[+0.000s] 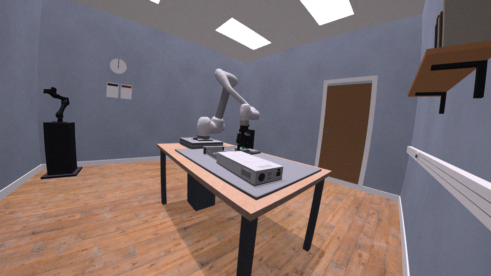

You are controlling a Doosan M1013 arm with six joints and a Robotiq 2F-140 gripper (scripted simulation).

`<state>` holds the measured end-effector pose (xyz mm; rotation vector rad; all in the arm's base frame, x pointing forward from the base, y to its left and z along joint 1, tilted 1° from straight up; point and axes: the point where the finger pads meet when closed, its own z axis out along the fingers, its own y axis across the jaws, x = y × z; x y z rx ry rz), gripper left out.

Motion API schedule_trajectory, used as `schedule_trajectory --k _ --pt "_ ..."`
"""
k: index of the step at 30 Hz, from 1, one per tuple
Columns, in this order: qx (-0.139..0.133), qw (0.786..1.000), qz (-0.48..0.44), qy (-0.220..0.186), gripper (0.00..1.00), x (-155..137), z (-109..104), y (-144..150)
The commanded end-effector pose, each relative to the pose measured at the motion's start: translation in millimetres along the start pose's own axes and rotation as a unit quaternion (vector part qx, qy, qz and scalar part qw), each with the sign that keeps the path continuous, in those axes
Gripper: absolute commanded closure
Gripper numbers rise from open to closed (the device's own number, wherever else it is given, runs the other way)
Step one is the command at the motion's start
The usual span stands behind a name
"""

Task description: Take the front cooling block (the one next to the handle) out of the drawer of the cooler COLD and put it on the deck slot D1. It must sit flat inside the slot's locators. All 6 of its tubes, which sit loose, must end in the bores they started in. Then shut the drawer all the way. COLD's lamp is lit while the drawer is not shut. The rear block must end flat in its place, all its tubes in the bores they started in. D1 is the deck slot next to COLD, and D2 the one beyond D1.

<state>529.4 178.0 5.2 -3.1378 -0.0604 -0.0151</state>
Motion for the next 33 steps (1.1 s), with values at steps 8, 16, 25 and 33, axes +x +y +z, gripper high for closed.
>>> schedule_trajectory --k 8,16,25,33 --pt "0.0 1.0 0.0 0.001 0.34 0 -1 0" --pt "0.0 1.0 0.0 0.001 0.34 0 -1 0" --pt "0.0 1.0 0.0 0.001 0.34 0 -1 0" --pt "0.0 1.0 0.0 0.001 0.34 0 -36 0"
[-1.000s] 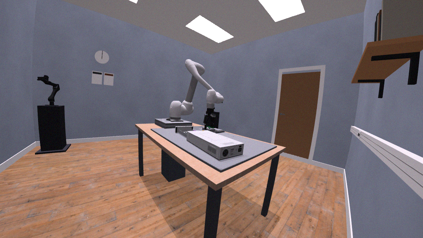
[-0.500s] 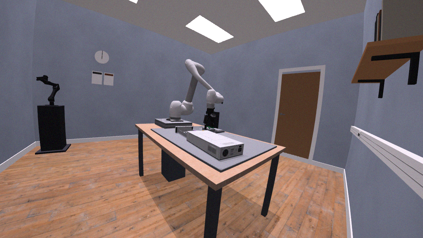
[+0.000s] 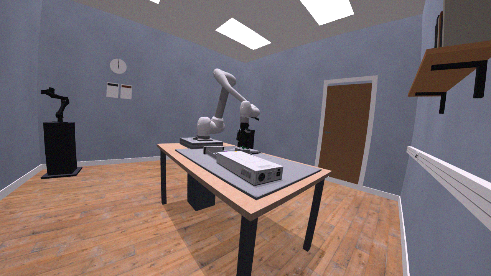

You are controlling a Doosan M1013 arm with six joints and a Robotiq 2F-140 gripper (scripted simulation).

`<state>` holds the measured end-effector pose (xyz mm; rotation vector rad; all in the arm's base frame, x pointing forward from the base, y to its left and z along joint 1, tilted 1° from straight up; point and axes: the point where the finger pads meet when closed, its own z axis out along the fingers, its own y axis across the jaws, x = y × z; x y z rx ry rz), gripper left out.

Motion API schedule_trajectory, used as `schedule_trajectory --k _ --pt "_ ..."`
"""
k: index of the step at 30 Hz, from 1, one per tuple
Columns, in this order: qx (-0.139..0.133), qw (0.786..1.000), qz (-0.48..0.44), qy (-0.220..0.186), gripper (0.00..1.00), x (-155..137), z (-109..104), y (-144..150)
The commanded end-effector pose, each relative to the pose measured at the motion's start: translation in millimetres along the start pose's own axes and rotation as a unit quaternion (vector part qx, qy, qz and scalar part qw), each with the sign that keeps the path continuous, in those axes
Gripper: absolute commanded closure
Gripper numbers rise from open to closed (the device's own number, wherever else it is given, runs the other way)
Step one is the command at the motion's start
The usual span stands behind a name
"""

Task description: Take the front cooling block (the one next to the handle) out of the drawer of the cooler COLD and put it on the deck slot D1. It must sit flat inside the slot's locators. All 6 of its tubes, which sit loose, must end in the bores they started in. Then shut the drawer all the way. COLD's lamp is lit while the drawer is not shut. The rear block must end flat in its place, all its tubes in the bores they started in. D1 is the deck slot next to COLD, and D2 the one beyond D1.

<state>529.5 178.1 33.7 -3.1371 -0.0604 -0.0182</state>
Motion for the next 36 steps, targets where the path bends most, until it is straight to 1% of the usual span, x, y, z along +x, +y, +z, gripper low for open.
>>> schedule_trajectory --k 1,36 --pt "0.0 1.0 0.0 0.0 0.34 0 -8 0" --pt "0.0 1.0 0.0 0.0 0.34 0 -50 0"
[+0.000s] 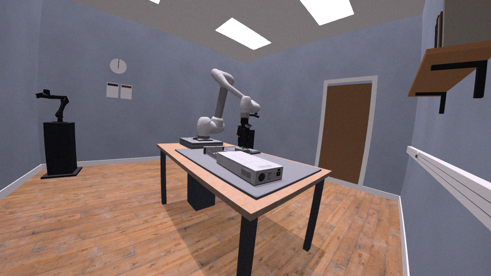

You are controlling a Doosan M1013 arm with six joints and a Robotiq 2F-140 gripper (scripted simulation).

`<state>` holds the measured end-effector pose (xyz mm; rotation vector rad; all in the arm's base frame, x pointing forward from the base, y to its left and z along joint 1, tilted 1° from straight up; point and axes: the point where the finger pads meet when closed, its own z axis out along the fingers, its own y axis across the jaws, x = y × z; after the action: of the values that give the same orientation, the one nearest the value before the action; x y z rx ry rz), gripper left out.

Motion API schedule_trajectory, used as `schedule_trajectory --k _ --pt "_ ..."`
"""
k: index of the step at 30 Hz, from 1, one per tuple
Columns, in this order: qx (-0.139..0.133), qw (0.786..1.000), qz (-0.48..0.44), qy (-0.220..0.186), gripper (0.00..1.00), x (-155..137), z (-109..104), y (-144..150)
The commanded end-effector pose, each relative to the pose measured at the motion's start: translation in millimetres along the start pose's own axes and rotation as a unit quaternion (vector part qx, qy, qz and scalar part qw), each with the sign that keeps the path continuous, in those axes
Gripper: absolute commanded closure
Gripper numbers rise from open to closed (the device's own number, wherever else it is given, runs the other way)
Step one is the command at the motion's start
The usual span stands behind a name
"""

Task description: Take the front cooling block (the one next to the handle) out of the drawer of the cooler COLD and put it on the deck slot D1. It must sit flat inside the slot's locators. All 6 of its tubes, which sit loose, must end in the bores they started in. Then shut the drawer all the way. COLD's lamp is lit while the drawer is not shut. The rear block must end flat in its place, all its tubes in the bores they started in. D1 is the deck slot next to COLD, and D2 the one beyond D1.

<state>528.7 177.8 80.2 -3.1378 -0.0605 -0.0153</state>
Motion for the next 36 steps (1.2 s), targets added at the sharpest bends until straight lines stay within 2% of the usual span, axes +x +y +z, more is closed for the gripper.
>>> schedule_trajectory --k 1,28,29,36 --pt "0.0 1.0 0.0 0.001 0.34 0 -5 0" --pt "0.0 1.0 0.0 0.001 0.34 0 -34 0" --pt "0.0 1.0 0.013 0.0 0.9 -2 -34 3" --pt "0.0 0.994 0.106 0.0 0.9 -15 -32 28"
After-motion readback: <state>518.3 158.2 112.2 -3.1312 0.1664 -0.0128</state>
